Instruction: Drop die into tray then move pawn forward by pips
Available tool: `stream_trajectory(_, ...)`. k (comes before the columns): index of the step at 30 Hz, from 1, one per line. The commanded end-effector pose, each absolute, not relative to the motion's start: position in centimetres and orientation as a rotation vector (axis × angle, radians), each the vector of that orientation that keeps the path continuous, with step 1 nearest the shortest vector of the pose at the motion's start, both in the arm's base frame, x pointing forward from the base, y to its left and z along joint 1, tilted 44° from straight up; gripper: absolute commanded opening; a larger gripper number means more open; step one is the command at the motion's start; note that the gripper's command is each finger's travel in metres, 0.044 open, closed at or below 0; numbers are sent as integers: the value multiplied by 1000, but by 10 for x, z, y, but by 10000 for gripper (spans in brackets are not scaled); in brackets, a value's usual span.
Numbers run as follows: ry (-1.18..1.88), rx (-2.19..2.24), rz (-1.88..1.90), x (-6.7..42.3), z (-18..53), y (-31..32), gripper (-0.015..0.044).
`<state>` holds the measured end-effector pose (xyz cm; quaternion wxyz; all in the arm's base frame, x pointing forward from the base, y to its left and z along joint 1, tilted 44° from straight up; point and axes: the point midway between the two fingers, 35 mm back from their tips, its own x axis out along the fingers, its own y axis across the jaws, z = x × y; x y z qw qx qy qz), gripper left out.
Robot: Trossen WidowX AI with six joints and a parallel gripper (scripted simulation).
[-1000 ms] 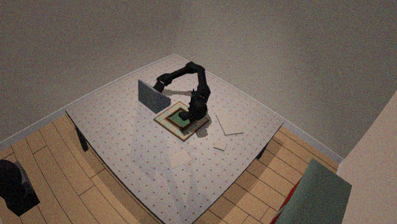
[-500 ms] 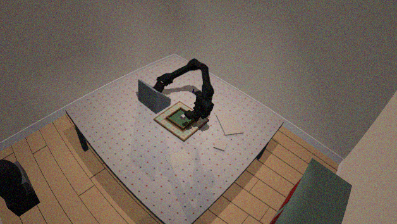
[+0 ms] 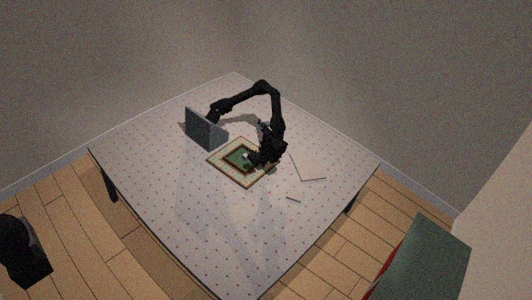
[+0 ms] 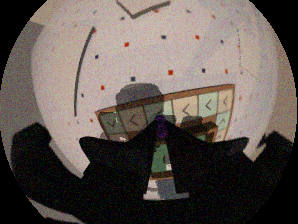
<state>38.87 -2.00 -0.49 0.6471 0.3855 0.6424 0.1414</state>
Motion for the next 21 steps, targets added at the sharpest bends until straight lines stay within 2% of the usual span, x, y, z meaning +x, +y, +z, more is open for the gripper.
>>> stream_trajectory(1, 1459, 888, 318, 388, -8, -20, 0)
stream_trajectory(13, 1459, 889, 319, 391, -19, -9, 0)
stream_trajectory(21, 1454, 879, 319, 392, -15, -11, 210)
